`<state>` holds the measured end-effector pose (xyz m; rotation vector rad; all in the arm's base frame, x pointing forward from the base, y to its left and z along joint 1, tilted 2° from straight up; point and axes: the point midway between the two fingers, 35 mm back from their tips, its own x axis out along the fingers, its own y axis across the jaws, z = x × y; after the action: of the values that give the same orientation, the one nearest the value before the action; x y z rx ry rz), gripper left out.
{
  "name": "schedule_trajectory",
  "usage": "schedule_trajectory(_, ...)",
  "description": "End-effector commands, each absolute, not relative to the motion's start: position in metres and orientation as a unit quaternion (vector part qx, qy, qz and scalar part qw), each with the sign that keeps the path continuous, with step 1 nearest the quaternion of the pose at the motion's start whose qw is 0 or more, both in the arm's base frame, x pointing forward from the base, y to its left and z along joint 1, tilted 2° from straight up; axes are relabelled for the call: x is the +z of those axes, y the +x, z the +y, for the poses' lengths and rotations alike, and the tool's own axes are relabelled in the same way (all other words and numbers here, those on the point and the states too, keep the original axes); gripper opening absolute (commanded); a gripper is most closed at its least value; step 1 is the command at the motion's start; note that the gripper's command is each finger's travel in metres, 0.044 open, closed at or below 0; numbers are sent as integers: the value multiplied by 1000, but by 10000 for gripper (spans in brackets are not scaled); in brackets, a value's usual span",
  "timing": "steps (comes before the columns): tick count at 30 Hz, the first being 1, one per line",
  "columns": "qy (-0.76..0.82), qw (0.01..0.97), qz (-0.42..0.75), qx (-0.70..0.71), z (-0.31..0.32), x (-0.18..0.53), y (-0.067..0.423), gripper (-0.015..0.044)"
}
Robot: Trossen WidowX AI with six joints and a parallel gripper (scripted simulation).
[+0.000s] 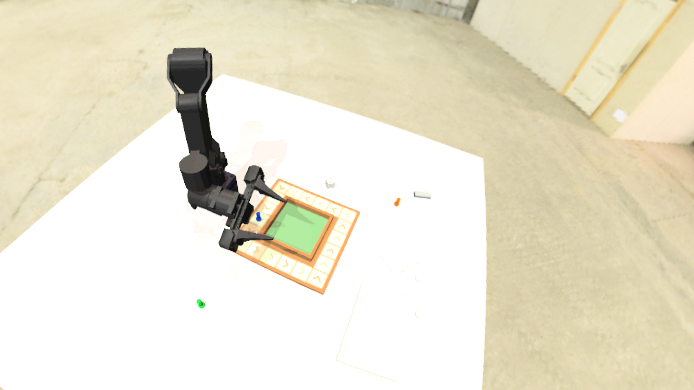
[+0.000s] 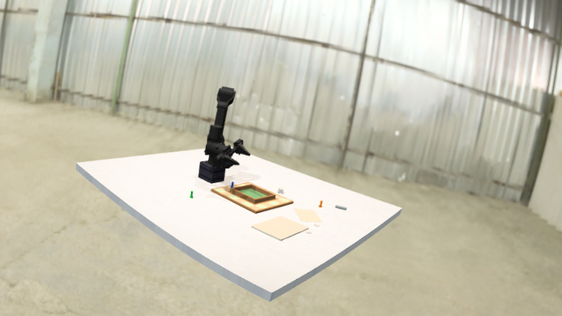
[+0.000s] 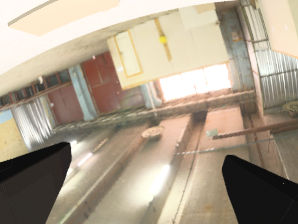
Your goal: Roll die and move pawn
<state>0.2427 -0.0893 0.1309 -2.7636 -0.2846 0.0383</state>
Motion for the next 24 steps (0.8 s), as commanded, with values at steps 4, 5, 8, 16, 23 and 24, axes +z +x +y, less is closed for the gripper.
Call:
schedule_trajectory(4, -942, 311, -110, 58, -85, 123, 269, 295)
schedule_trajectory(5, -923, 361, -111, 78, -81, 119, 280, 275)
schedule_trajectory(8, -851, 495, -100, 145, -65, 107, 311, 275)
schedule_trajectory(16, -660, 688, -5, 300, -3, 70, 361, 275)
schedule_trajectory(23, -521, 754, 114, 384, 52, 45, 375, 275)
schedule_trajectory(24, -501, 760, 134, 393, 60, 42, 375, 275)
